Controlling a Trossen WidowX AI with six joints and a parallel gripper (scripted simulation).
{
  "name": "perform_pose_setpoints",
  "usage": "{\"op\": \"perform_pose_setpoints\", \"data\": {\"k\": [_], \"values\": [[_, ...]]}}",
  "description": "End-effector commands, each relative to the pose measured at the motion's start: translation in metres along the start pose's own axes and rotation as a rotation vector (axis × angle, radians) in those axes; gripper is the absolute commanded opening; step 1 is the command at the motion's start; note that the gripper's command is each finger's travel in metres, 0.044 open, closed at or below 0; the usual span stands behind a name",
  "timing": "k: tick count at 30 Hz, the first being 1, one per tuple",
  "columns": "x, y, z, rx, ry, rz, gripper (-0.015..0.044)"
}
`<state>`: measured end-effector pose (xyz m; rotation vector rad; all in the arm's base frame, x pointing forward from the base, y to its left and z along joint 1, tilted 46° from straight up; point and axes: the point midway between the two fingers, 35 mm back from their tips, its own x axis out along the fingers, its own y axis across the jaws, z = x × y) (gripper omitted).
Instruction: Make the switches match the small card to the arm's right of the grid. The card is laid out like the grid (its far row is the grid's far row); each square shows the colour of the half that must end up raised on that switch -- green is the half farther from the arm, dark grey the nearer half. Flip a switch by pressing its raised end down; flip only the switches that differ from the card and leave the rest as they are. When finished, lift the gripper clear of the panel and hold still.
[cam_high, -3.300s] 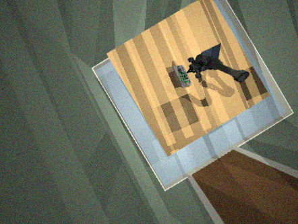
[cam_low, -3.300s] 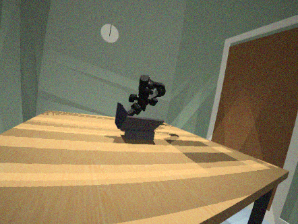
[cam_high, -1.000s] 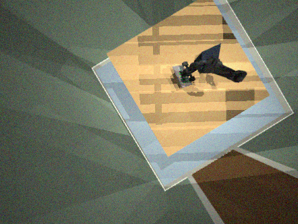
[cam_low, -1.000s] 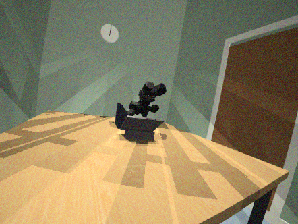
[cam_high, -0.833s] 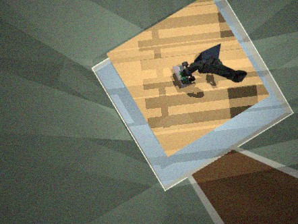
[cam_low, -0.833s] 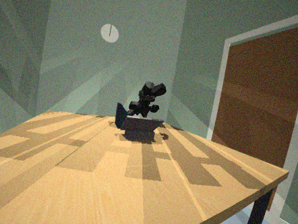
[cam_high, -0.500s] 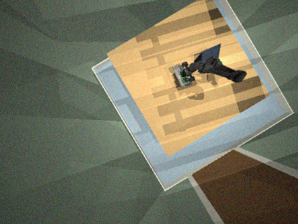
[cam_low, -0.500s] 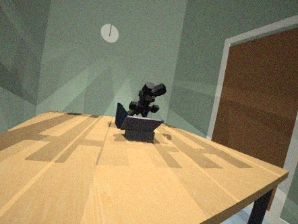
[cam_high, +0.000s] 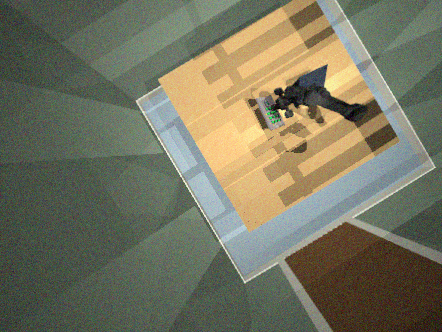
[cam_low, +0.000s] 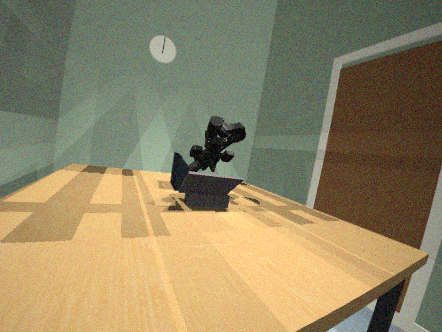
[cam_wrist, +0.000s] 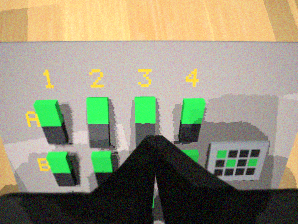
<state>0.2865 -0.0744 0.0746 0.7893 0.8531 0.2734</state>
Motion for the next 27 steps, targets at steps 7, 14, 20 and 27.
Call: {"op": "perform_pose_setpoints", "data": {"k": [7, 14, 20, 27], "values": [[-0.034, -0.013, 0.003, -0.010, -0.033, 0.002, 0.0000], [-0.016, -0.029, 0.004, -0.011, -0.020, 0.001, 0.0000], [0.001, -0.028, 0.005, -0.012, -0.009, 0.003, 0.0000], [0.011, -0.028, 0.005, -0.012, -0.010, 0.004, 0.0000]]}}
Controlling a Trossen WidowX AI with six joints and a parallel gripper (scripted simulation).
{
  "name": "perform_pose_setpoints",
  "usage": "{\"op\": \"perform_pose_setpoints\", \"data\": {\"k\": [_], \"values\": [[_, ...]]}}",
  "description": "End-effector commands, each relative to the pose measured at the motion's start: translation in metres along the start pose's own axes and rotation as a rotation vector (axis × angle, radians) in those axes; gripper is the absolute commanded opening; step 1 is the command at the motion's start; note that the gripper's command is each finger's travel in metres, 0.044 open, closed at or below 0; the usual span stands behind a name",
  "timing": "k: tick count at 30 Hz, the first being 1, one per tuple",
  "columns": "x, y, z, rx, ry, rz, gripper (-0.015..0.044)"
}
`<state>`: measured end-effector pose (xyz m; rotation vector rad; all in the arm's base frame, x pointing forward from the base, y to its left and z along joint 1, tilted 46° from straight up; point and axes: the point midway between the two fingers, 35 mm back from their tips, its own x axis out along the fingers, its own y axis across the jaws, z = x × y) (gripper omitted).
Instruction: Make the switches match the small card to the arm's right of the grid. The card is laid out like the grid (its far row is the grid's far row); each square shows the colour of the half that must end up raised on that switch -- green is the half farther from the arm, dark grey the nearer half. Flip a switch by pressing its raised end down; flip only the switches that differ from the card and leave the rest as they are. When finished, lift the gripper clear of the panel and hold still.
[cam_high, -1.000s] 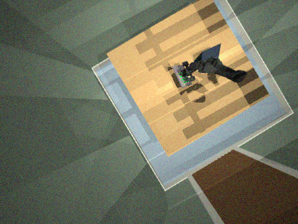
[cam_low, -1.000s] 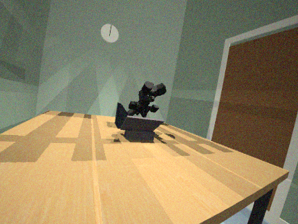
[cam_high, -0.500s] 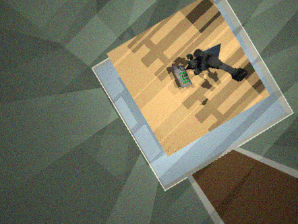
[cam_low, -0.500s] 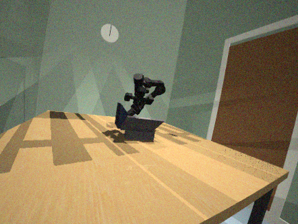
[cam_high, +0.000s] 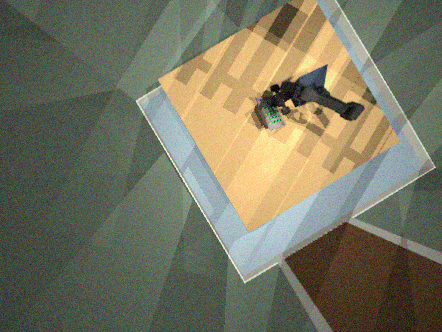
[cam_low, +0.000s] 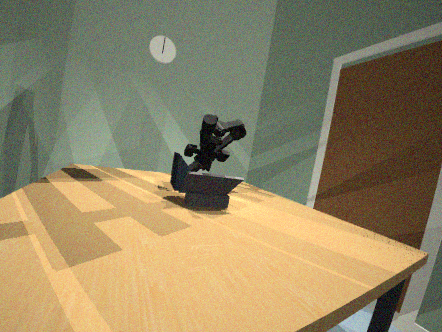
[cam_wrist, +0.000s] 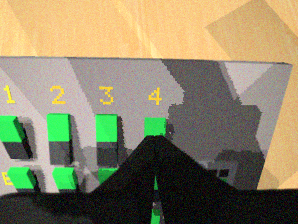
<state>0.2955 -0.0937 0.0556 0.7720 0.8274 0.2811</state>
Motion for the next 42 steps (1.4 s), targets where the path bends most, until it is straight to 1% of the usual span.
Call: {"op": "perform_pose_setpoints", "data": {"k": [1, 11, 42], "values": [[0.005, -0.001, -0.004, 0.012, 0.010, -0.003, 0.0000], [0.018, -0.002, -0.004, 0.012, 0.010, -0.003, 0.0000], [0.020, -0.002, -0.004, 0.012, 0.010, -0.003, 0.0000]]}}
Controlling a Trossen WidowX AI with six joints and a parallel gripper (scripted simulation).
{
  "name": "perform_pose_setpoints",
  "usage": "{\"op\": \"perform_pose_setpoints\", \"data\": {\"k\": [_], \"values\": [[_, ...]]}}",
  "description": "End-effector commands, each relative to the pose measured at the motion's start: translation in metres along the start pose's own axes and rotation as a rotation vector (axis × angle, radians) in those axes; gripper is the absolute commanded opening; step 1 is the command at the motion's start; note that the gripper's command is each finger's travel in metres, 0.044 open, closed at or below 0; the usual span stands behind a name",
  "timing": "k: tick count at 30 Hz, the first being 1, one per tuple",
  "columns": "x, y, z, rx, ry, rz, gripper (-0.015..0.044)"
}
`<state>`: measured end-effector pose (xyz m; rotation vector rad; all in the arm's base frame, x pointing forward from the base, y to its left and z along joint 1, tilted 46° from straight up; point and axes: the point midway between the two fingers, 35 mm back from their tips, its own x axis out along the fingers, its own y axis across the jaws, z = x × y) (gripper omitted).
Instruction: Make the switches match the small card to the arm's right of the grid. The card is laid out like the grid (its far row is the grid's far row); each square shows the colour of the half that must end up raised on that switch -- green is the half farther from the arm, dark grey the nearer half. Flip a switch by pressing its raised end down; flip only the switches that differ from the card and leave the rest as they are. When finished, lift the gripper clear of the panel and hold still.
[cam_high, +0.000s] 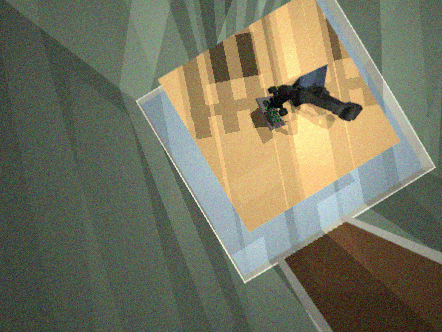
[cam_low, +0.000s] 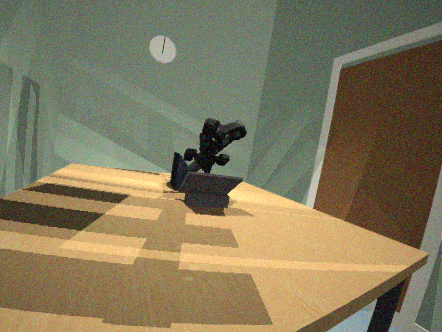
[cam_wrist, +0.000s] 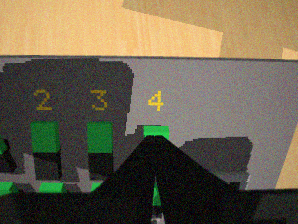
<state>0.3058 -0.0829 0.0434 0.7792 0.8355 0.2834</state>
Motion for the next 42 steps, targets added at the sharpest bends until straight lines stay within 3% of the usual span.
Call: {"op": "perform_pose_setpoints", "data": {"k": [1, 37, 42], "values": [[0.001, -0.001, -0.001, 0.004, 0.002, -0.006, 0.0000], [0.006, -0.001, 0.000, 0.004, 0.001, -0.005, 0.0000], [-0.041, -0.003, -0.001, 0.003, -0.012, -0.009, 0.0000]]}}
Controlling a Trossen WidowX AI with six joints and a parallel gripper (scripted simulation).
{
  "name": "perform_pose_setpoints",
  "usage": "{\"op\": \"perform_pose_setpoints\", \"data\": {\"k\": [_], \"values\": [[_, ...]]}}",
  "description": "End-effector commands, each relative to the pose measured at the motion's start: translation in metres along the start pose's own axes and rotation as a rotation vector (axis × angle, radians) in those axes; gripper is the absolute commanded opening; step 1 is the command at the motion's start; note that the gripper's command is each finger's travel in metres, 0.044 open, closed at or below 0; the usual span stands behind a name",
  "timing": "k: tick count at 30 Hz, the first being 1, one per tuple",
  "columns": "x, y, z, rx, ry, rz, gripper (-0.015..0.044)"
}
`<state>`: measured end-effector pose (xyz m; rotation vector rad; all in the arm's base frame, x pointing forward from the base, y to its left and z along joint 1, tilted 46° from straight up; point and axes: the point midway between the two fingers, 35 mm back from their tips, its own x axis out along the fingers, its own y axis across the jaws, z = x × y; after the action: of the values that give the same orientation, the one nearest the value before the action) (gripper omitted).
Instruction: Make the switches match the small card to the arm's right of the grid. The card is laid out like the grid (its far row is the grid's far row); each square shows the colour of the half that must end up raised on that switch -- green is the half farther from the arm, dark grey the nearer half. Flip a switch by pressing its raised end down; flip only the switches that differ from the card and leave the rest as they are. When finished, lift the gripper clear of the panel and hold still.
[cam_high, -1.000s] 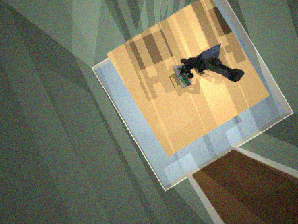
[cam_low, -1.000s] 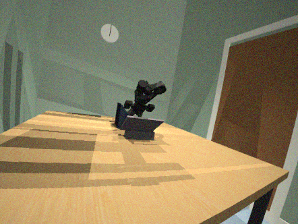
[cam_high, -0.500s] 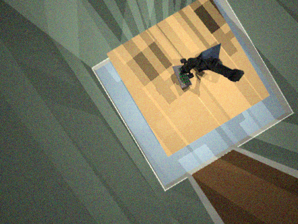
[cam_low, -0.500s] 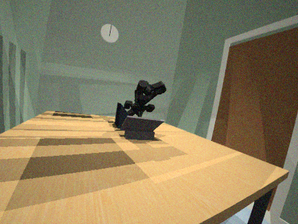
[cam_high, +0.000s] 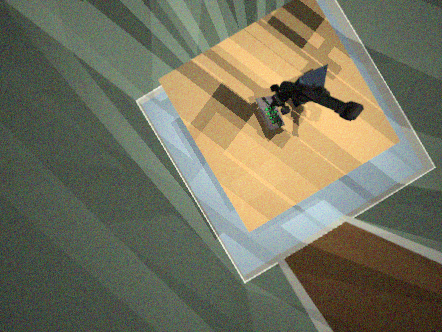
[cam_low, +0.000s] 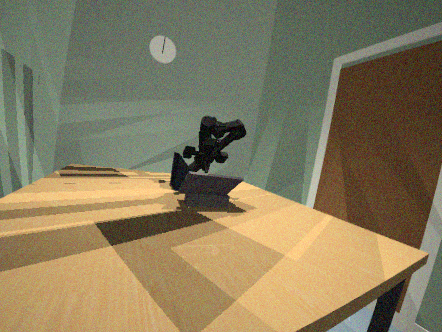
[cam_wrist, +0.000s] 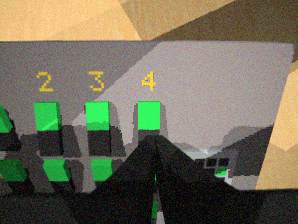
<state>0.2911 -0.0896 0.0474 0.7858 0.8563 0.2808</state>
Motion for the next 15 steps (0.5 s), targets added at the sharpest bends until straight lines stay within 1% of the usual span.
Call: {"op": "perform_pose_setpoints", "data": {"k": [1, 3, 7, 15], "values": [[-0.036, 0.000, 0.003, -0.007, -0.035, -0.003, 0.0000], [-0.044, 0.001, 0.002, -0.006, -0.040, -0.002, 0.0000], [-0.044, 0.008, 0.001, -0.006, -0.038, -0.003, 0.0000], [-0.043, 0.078, -0.026, -0.004, -0.034, -0.005, 0.0000]]}}
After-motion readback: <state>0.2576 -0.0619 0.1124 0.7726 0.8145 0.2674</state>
